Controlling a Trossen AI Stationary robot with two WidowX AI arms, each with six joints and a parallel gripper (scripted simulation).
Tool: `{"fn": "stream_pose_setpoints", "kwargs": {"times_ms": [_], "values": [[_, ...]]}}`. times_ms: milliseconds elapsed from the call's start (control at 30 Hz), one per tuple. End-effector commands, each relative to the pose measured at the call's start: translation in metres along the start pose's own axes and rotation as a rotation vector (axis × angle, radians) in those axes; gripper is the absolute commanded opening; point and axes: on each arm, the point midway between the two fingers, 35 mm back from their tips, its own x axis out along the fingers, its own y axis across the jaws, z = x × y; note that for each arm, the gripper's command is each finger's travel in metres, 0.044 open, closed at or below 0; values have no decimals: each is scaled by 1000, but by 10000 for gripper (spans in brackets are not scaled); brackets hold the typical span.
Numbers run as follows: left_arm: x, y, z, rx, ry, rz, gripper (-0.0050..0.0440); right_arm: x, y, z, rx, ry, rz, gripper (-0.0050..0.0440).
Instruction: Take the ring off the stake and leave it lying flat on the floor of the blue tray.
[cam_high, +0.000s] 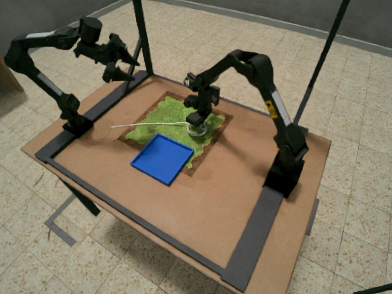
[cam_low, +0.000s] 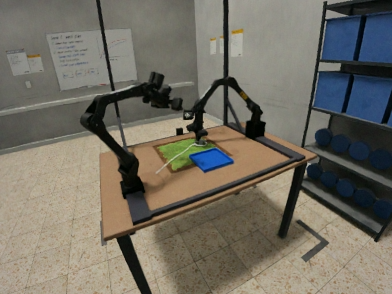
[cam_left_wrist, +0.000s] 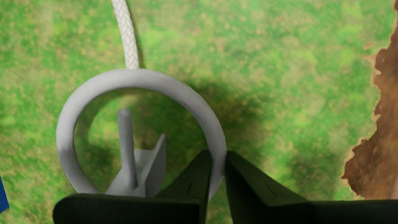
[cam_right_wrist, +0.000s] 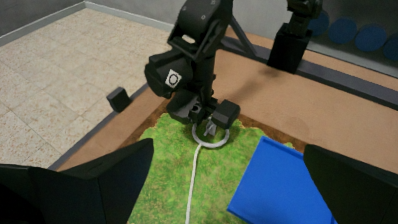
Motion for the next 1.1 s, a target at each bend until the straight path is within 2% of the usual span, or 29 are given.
{"fn": "stream_pose_setpoints", "kwargs": {"times_ms": [0,367,667,1067], "values": [[-21,-3,11,-6,-106,-12,2,-5,0,6,-3,-21,1,440],[-25,-3,4,-12,-292,-17,2,-5,0,6,-3,-21,1,440],[-27,-3,1,-15,-399,-20,2,-5,0,6,-3,-21,1,440],[-30,-3,4,-17,-445,-25,2,-5,0,6,-3,-21,1,440]]}}
